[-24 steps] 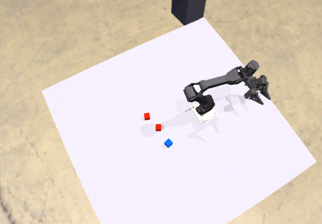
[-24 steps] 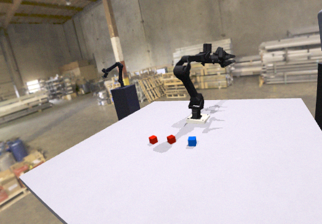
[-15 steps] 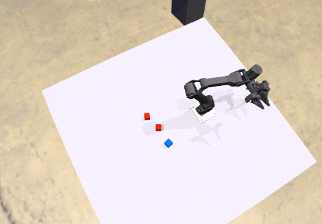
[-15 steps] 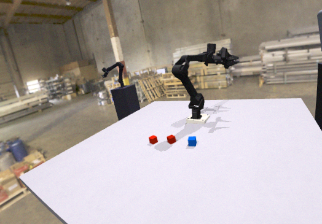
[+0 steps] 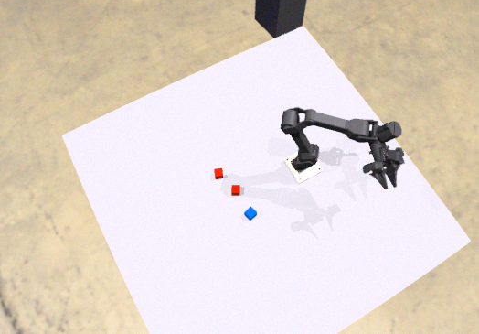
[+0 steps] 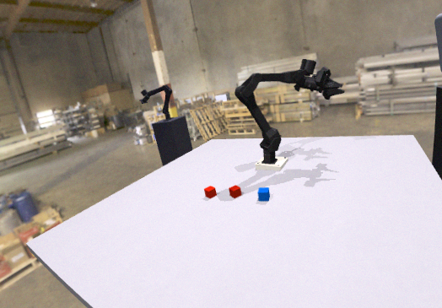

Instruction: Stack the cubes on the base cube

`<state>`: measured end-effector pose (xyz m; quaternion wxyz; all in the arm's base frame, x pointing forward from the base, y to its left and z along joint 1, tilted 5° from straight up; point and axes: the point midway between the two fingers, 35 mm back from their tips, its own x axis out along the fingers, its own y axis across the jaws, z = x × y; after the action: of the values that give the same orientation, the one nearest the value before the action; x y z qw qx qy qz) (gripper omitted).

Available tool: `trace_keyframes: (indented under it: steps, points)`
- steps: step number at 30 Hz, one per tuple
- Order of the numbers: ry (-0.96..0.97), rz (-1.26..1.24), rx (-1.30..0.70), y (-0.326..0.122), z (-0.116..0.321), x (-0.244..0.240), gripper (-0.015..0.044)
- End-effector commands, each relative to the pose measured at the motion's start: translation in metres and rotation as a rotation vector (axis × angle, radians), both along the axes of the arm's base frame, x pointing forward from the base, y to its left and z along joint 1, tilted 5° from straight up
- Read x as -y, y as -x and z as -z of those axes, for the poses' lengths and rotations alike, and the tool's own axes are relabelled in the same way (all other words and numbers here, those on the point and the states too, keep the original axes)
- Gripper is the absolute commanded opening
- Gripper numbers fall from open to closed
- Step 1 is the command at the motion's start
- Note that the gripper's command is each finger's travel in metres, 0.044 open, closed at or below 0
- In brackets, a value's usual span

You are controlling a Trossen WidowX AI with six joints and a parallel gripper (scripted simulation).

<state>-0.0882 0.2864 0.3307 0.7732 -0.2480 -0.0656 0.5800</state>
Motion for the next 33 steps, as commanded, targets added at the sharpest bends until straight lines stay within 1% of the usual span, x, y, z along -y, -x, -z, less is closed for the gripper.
trace_keyframes:
  steps: [1,10,17,25,33]
  points:
    - [0.038,0.068,-0.012,-0.022,0.006,-0.015,0.0265]
    - [0.130,0.229,-0.046,-0.082,0.024,-0.037,0.0265]
    - [0.211,0.365,-0.090,-0.133,0.042,-0.042,0.0265]
    - [0.299,0.526,-0.167,-0.194,0.063,-0.035,0.0265]
    - [0.376,0.693,-0.274,-0.252,0.085,-0.014,0.0265]
